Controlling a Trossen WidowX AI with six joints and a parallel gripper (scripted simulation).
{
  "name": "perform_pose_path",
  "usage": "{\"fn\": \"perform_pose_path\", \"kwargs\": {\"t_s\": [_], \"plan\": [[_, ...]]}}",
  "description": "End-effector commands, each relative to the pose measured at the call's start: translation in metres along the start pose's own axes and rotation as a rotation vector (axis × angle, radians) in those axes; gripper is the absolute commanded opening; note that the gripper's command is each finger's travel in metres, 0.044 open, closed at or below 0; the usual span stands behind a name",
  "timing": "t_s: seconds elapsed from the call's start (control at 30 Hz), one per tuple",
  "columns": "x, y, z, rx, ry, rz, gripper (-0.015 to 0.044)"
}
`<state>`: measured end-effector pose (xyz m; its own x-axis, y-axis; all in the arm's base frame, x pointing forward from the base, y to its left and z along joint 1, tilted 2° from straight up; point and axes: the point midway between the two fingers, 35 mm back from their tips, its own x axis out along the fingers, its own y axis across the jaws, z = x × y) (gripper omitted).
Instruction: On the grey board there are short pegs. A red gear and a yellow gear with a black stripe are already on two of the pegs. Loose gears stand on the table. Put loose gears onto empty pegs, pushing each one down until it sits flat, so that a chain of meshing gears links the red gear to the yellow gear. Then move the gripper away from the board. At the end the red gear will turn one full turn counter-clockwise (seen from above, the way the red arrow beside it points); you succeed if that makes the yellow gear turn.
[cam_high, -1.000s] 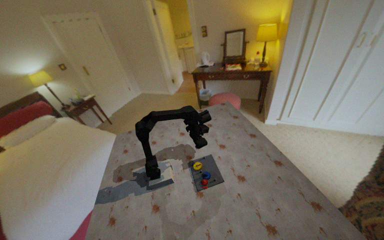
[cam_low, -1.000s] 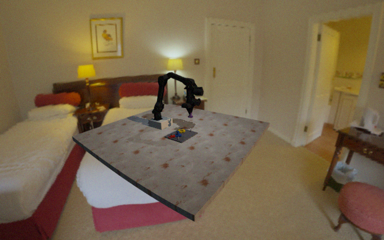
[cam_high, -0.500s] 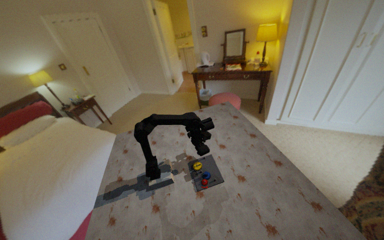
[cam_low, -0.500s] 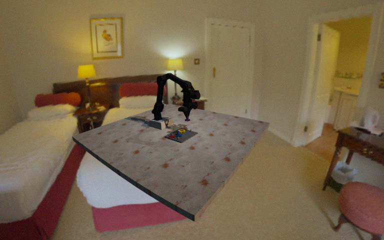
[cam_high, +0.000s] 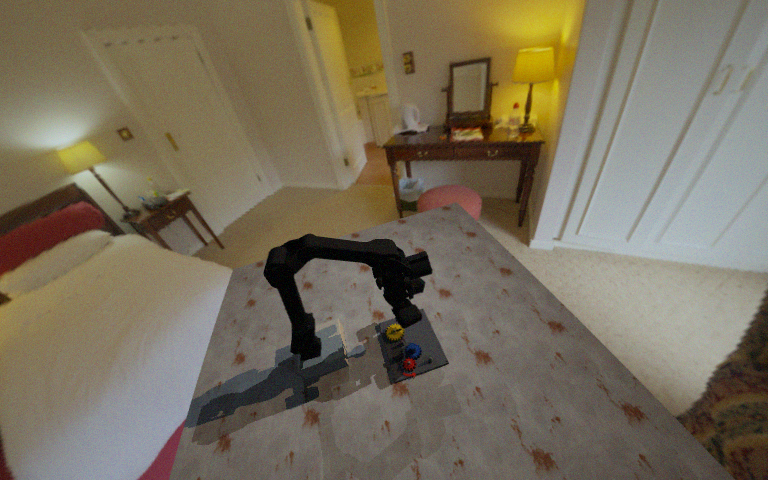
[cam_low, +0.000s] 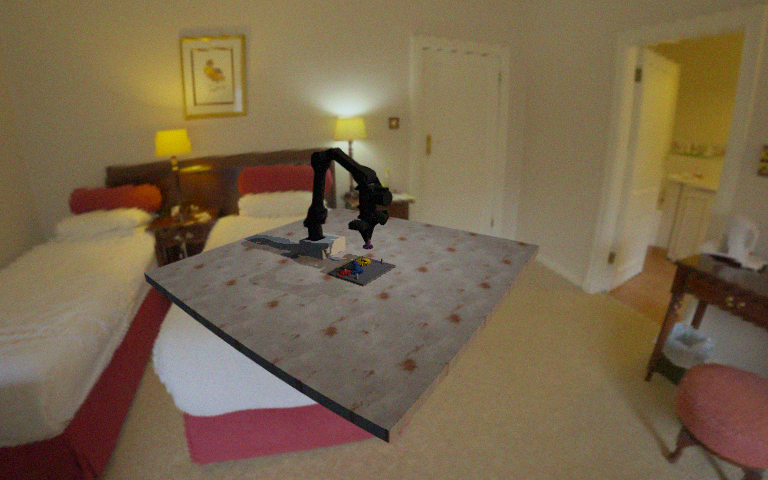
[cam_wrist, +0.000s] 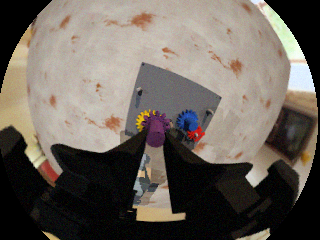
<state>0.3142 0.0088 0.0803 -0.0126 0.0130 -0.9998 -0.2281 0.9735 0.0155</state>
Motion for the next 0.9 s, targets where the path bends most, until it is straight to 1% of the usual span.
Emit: {"fn": "perform_pose_path", "kwargs": {"t_s": [0.0,0.5,0.7,0.87], "plan": [[0.006,-0.009,-0.005,-0.003,0.003,-0.004,0.0000],[0.024,-0.039,-0.026,-0.003,0.005,-0.006,0.0000],[0.023,-0.040,-0.027,0.001,0.005,-0.006,0.0000],[0.023,-0.040,-0.027,0.081,0.005,-0.006,0.0000]]}}
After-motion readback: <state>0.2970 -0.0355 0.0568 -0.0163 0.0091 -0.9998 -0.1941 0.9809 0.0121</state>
